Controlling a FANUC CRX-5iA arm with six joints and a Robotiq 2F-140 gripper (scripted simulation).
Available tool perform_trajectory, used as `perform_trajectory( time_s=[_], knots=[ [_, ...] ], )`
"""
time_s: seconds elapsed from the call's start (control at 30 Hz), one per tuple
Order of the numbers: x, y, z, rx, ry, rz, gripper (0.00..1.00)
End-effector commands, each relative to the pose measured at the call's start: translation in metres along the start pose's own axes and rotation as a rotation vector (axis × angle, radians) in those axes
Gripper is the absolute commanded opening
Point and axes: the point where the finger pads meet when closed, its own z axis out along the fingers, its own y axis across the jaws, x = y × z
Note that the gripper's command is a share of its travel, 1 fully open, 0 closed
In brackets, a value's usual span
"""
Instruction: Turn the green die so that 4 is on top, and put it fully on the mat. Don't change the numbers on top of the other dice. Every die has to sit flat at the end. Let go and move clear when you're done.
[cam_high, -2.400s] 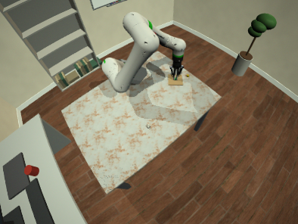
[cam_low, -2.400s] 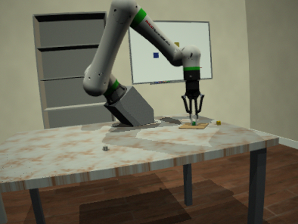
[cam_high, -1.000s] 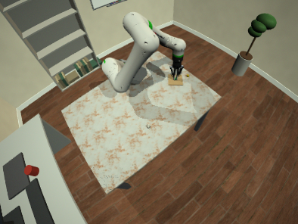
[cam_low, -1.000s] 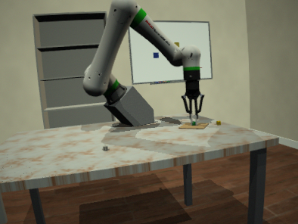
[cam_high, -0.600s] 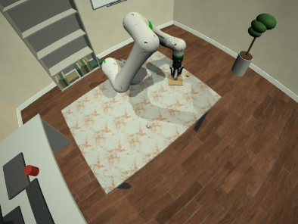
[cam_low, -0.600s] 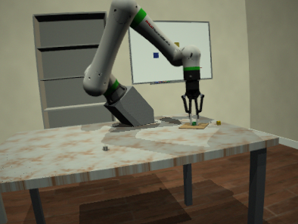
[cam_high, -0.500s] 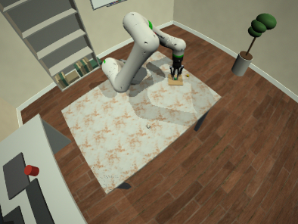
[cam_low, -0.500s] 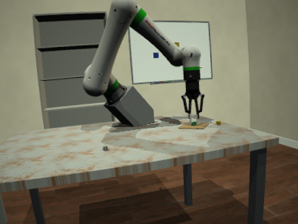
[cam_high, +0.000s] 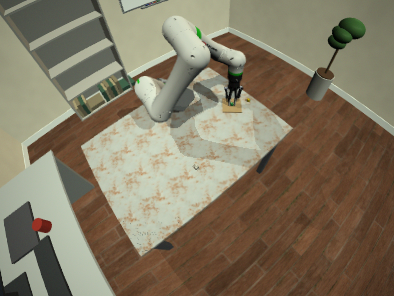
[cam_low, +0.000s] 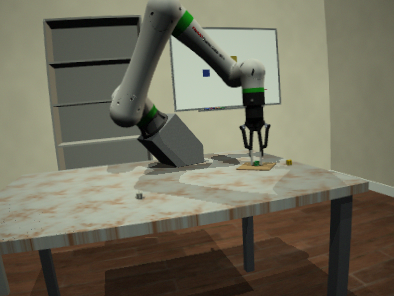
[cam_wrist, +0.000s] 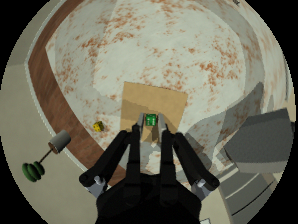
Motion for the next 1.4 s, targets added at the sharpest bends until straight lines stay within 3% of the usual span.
perform_trajectory(
  time_s=[0.0, 0.2, 0.63, 0.93, 0.97, 1.37],
  knots=[
    [0.000, 0.000, -0.004, 0.000, 0.000, 0.000, 0.29],
    [0.000, 0.000, -0.018, 0.000, 0.000, 0.000, 0.29],
    [0.000, 0.000, -0.081, 0.000, 0.000, 0.000, 0.29],
    [0.000, 0.000, -0.089, 0.000, 0.000, 0.000, 0.29],
    [0.000, 0.000, -0.089, 0.000, 0.000, 0.000, 1.00],
    [0.000, 0.000, -0.089, 0.000, 0.000, 0.000, 1.00]
  ],
)
